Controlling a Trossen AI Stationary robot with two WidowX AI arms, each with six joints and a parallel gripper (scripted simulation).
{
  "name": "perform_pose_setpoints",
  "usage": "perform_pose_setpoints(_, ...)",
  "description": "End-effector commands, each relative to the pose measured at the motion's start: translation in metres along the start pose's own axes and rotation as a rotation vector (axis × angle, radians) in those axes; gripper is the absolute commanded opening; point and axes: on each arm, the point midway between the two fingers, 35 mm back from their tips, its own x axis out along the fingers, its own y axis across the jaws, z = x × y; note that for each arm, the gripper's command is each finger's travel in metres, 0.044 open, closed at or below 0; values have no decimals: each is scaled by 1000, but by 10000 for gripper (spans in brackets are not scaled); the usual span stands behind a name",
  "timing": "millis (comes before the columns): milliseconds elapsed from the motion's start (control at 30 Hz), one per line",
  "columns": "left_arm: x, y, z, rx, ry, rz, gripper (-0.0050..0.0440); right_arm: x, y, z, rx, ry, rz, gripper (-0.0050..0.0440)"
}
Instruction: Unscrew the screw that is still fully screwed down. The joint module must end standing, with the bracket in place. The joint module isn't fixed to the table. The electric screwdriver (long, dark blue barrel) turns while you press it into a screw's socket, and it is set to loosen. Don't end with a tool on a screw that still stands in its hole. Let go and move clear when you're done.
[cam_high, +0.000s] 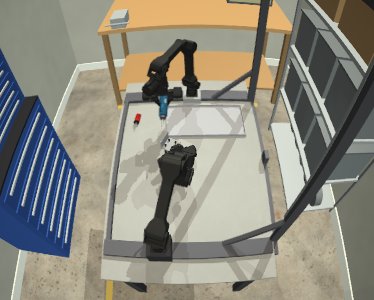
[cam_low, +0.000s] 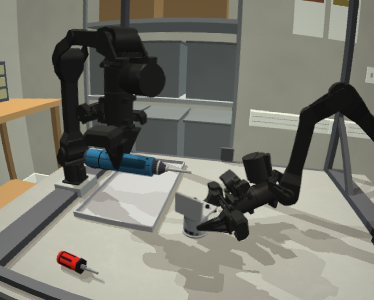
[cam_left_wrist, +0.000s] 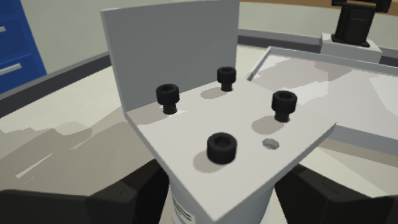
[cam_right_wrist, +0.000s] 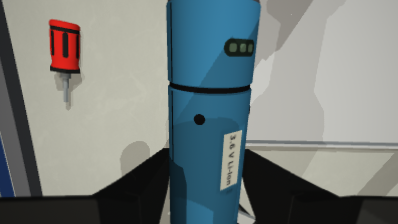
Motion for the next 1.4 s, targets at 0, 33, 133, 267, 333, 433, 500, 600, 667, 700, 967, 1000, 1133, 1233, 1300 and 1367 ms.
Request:
perform_pose_setpoints(0,0,-3,12,-17,-21,-6,241,-19,-3,-5,-14,52,54,161)
perform_pose_setpoints(33,0,-3,12,-17,-21,-6,241,-19,-4,-6,-27,51,68,161)
perform_pose_setpoints(133,0,-3,12,-17,-21,-6,241,-23,-10,-9,-111,40,148,161)
perform_pose_setpoints(267,0,-3,12,-17,-21,-6,241,-25,-21,-13,-270,7,303,161)
perform_pose_setpoints(333,0,-3,12,-17,-21,-6,241,-25,-21,-13,-270,7,303,161)
perform_pose_setpoints(433,0,-3,12,-17,-21,-6,241,-29,-29,-16,-380,-8,414,161)
perform_pose_setpoints(500,0,-3,12,-17,-21,-6,241,-32,-34,-18,-461,-20,497,161)
perform_pose_setpoints(600,0,-3,12,-17,-21,-6,241,-34,-39,-20,-558,-34,595,161)
perform_pose_setpoints(667,0,-3,12,-17,-21,-6,241,-35,-43,-22,-622,-43,660,161)
perform_pose_setpoints(700,0,-3,12,-17,-21,-6,241,-36,-45,-23,-654,-48,693,161)
perform_pose_setpoints(967,0,-3,12,-17,-21,-6,241,-40,-55,-26,-856,-78,898,161)
perform_pose_setpoints(1000,0,-3,12,-17,-21,-6,241,-41,-57,-27,-896,-84,938,161)
perform_pose_setpoints(1133,0,-3,12,-17,-21,-6,241,-40,-62,-22,-1035,-137,1053,161)
perform_pose_setpoints(1233,0,-3,12,-17,-21,-6,241,-38,-64,-18,-1104,-168,1103,161)
perform_pose_setpoints(1300,0,-3,12,-17,-21,-6,241,-34,-64,-13,-1148,-191,1133,161)
perform_pose_setpoints(1367,0,-3,12,-17,-21,-6,241,-32,-65,-11,-1189,-207,1158,161)
